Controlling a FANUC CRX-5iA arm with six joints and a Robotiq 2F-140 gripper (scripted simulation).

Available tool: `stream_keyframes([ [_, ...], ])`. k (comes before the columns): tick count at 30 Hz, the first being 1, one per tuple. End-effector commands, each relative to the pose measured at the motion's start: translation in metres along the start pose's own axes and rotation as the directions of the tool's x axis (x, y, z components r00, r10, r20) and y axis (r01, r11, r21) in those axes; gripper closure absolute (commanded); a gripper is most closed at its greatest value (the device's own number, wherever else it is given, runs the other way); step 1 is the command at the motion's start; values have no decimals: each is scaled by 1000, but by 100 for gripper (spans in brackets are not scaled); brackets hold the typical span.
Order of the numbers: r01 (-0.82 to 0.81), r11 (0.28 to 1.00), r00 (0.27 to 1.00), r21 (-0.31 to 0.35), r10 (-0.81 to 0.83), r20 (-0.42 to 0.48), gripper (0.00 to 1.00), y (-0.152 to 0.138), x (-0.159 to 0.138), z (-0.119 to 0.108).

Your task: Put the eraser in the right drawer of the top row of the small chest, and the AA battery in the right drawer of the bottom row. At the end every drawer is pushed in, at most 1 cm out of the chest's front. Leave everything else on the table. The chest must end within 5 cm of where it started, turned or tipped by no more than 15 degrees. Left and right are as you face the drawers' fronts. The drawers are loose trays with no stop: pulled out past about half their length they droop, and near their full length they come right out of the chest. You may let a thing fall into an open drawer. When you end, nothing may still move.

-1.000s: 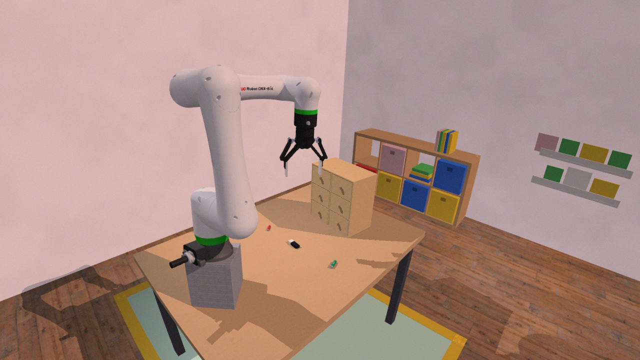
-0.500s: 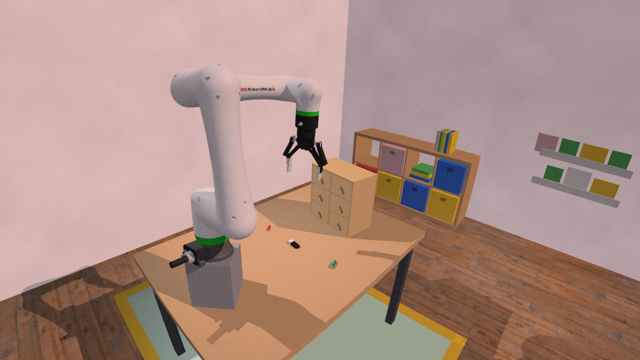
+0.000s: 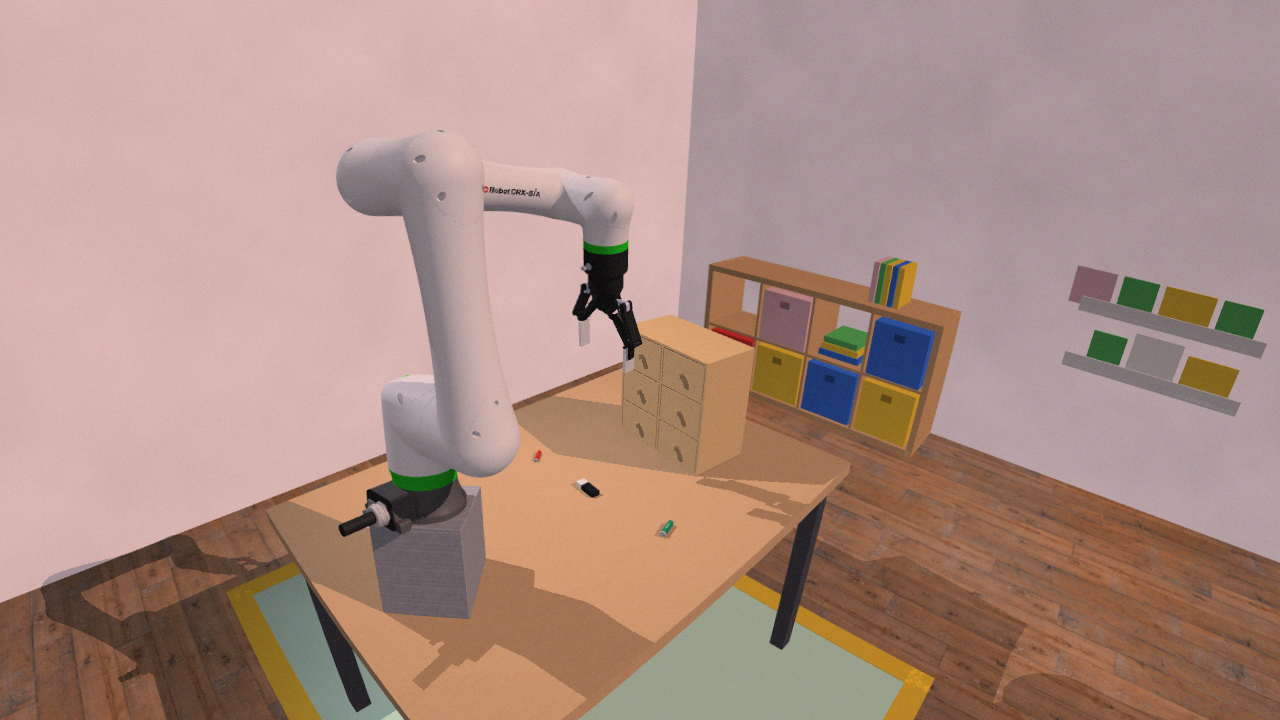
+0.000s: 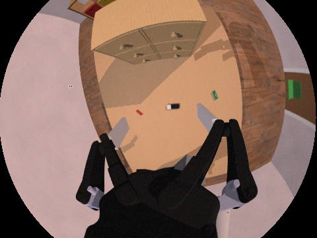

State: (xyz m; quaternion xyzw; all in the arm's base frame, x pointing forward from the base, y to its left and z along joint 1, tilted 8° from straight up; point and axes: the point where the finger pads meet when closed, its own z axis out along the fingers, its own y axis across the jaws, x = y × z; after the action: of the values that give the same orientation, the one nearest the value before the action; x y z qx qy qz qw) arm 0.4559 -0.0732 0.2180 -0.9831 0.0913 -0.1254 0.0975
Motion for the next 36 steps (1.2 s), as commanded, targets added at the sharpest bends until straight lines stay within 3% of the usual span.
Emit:
stream_keyframes([
  [1,60,996,991,72,-52,-120,0,-27,24,33],
  [6,122,983,952,141,-75,-298,0,-58,52,64],
  [7,122,983,952,141,-75,-298,0,-58,52,64],
  [9,149,976,902,160,-68,-426,0,-70,69,79],
  [10,149,976,902,160,-68,-426,0,-70,69,79],
  [12,158,975,836,154,-49,-547,0,-71,83,87],
  [14,158,975,836,154,-49,-547,0,-71,83,87],
  [17,132,986,735,107,-25,-677,0,-51,92,89],
  [22,55,998,627,7,-29,-778,0,12,79,77],
  [29,-68,991,468,-119,-74,-881,0,56,59,65],
  [34,-73,990,464,-124,-77,-882,0,58,58,64],
  [35,-73,990,464,-124,-77,-882,80,58,58,64],
  [36,-73,990,464,-124,-77,-882,80,58,58,64],
])
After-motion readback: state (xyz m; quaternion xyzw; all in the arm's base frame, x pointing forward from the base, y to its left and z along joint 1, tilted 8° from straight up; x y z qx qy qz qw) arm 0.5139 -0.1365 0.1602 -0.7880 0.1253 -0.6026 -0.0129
